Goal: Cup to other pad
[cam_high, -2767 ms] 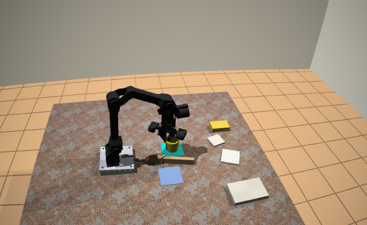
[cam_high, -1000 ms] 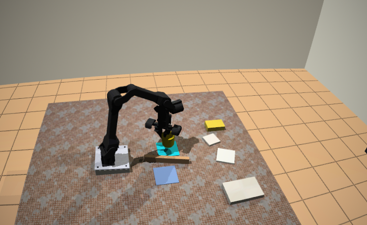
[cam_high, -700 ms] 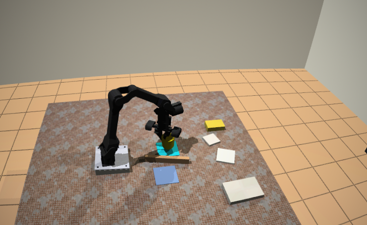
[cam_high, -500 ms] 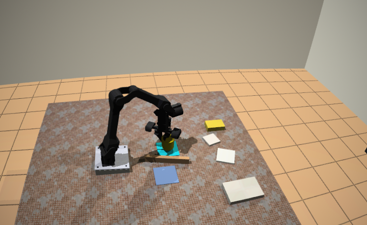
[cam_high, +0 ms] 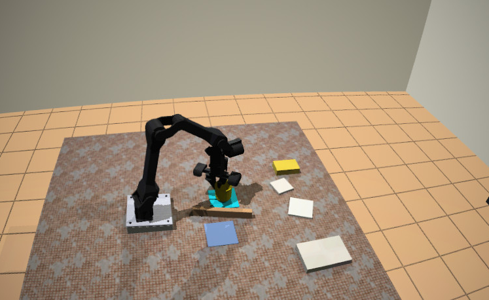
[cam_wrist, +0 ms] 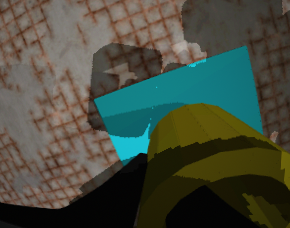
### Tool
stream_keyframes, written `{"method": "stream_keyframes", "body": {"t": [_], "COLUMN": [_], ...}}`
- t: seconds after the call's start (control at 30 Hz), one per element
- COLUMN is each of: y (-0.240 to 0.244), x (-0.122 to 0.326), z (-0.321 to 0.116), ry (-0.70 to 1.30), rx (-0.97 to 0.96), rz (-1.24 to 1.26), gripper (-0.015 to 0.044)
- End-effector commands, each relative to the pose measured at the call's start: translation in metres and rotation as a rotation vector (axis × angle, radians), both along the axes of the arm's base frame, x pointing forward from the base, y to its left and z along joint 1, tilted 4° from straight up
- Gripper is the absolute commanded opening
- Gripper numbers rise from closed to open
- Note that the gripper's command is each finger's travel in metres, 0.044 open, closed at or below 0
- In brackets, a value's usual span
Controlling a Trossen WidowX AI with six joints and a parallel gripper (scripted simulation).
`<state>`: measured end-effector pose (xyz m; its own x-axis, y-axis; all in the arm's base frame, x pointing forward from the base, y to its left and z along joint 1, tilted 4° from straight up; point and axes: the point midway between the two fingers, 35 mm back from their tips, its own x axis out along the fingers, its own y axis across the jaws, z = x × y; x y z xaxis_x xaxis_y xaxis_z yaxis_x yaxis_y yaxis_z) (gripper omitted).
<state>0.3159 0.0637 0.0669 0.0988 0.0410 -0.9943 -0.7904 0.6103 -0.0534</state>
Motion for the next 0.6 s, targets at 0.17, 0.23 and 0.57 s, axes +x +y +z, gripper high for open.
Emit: {"method": "stream_keyframes", "body": {"t": [0.17, 0.23, 0.57], "y": [0.0000, 0.0000, 0.0000], "x": [0.0002, 0.0002, 0.0002], "z": [0.0005, 0.0005, 0.0038], "ry": [-0.001, -0.001, -0.001], "rx": [0.000, 0.000, 0.000], "rz": [0.000, 0.000, 0.000], "gripper": [0.0105, 0.0146, 0.0146]}}
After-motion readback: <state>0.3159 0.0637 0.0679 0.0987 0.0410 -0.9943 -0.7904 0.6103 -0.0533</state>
